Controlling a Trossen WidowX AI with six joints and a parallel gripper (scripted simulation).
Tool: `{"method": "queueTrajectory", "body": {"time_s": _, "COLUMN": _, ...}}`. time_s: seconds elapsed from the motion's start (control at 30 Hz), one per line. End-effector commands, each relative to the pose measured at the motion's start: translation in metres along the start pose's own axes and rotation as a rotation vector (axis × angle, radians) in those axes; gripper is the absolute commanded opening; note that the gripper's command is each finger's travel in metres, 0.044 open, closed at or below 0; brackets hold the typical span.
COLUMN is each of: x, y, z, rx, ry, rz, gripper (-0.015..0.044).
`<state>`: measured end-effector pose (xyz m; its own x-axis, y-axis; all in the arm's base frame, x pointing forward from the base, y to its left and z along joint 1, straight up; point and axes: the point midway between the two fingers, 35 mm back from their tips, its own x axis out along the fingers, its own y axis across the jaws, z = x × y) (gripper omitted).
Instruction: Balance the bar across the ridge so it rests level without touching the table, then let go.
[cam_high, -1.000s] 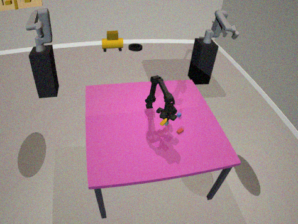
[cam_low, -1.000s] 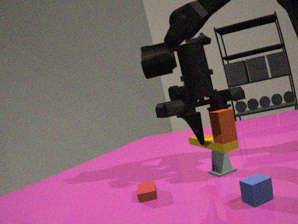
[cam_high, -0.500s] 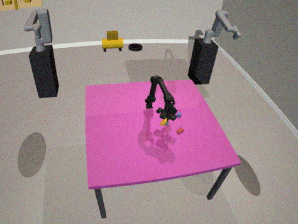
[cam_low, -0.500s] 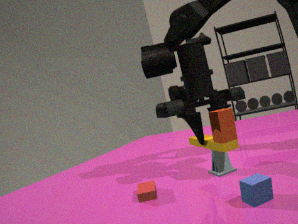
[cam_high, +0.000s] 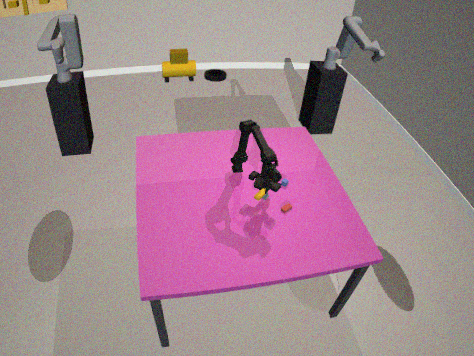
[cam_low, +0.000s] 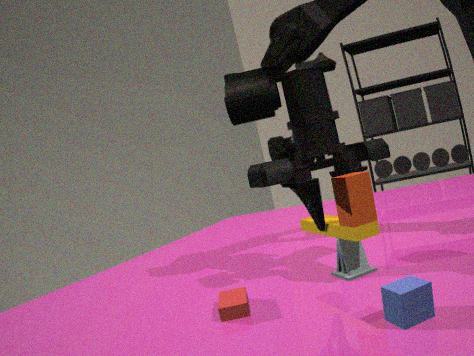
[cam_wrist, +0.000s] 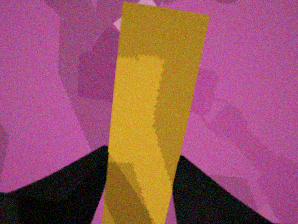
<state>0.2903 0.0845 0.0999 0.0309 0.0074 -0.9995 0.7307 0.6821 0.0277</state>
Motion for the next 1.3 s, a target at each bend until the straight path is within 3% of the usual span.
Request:
{"method": "queueTrajectory", "body": {"time_s": 0.0, "x": 0.0002, "y": -0.0002, "z": -0.0003, "rx": -0.002, "ry": 0.003, "rz": -0.002, "gripper": 0.0000}}
{"method": "queueTrajectory", "body": {"time_s": 1.23, "x": 0.0000, "y": 0.0000, "z": 0.0001, "rx": 0.000, "ry": 0.000, "rz": 0.000, "gripper": 0.0000}}
{"method": "queueTrajectory", "body": {"time_s": 1.27, "x": 0.0000, "y": 0.0000, "z": 0.0001, "rx": 0.000, "ry": 0.000, "rz": 0.000, "gripper": 0.0026}}
